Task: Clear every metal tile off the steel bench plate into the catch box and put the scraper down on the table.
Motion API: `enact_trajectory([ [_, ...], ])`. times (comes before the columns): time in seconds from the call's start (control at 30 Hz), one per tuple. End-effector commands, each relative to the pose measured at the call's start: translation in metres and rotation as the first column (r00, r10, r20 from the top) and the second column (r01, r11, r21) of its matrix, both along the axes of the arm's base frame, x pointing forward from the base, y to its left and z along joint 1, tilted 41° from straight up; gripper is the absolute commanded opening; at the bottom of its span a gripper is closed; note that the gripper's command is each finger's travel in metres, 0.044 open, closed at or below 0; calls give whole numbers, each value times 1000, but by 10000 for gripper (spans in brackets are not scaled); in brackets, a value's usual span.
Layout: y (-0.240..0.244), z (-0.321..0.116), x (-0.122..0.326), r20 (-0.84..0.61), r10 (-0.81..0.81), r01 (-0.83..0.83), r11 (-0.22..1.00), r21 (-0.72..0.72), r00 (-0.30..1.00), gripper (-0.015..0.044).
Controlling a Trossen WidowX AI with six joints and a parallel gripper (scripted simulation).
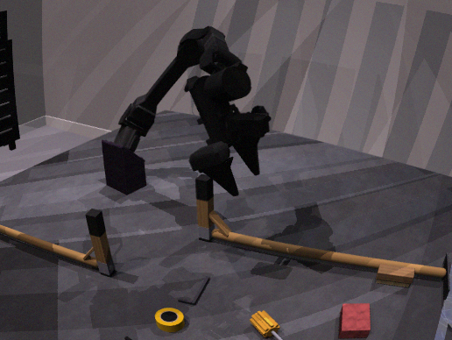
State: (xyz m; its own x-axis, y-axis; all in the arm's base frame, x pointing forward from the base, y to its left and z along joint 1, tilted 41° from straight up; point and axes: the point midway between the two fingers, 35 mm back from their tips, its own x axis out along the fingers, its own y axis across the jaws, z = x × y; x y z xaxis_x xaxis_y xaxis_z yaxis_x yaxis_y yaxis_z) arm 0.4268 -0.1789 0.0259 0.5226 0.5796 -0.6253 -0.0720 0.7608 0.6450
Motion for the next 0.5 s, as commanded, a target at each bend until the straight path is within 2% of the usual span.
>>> enact_trajectory([
  [0.0, -4, 5, -11, 23, -9, 9, 1000, -2, 1000, 440],
  [0.47, -11, 8, -49, 67, -41, 41, 999, 1, 997, 440],
])
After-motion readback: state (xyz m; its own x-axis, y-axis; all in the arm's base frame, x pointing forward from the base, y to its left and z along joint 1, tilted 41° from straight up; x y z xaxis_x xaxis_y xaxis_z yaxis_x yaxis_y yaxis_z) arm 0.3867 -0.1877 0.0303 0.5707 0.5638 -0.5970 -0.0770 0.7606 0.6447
